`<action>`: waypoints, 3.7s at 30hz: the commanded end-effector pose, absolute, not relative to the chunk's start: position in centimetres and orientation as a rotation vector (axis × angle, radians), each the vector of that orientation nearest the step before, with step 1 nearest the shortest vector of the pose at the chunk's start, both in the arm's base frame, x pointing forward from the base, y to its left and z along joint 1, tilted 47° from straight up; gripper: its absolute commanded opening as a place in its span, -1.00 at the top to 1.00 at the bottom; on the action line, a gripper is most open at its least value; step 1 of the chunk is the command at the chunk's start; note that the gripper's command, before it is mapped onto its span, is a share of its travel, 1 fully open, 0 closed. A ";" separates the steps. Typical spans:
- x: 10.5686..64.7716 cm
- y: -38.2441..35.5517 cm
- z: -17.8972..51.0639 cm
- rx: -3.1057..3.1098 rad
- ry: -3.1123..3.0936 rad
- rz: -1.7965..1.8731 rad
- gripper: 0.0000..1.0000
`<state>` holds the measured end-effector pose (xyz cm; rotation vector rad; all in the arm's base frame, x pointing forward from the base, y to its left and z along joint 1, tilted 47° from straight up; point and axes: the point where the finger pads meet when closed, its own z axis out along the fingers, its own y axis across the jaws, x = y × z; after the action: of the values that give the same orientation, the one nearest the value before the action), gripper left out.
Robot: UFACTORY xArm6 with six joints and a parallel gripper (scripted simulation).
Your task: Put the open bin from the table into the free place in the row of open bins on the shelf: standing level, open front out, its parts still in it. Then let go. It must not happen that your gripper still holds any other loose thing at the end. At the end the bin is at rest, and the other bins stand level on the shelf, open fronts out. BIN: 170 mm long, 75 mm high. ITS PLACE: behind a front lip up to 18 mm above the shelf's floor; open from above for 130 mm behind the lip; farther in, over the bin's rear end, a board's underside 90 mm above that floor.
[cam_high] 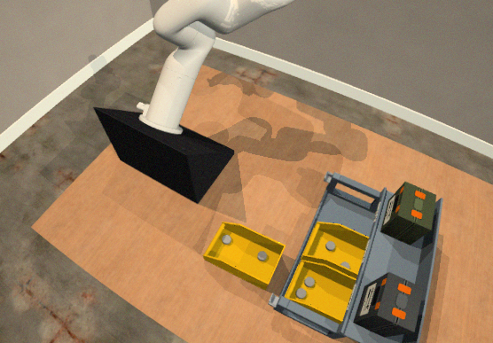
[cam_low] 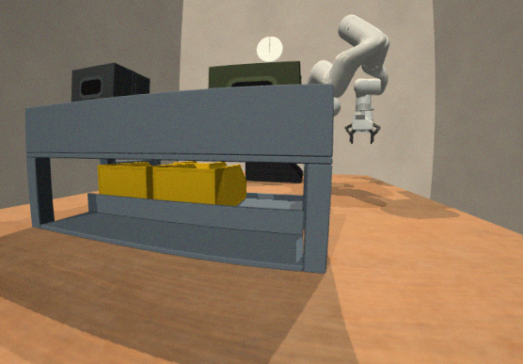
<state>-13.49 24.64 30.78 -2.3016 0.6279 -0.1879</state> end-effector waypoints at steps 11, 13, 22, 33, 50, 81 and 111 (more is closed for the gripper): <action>-13.5 24.7 30.9 -2.301 0.628 -0.185 -1.00; -13.5 24.7 30.9 -2.301 0.628 -0.185 -1.00; -13.5 24.7 30.9 -2.301 0.628 -0.185 -1.00; -13.5 24.7 30.9 -2.301 0.628 -0.185 -1.00; -13.5 24.7 30.9 -2.301 0.628 -0.185 -1.00; -3.1 27.9 30.9 -2.147 1.099 -0.378 -1.00; 7.7 26.9 30.9 -1.910 1.544 -0.562 -1.00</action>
<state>6.53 26.84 30.78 -1.9336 1.5035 -0.5511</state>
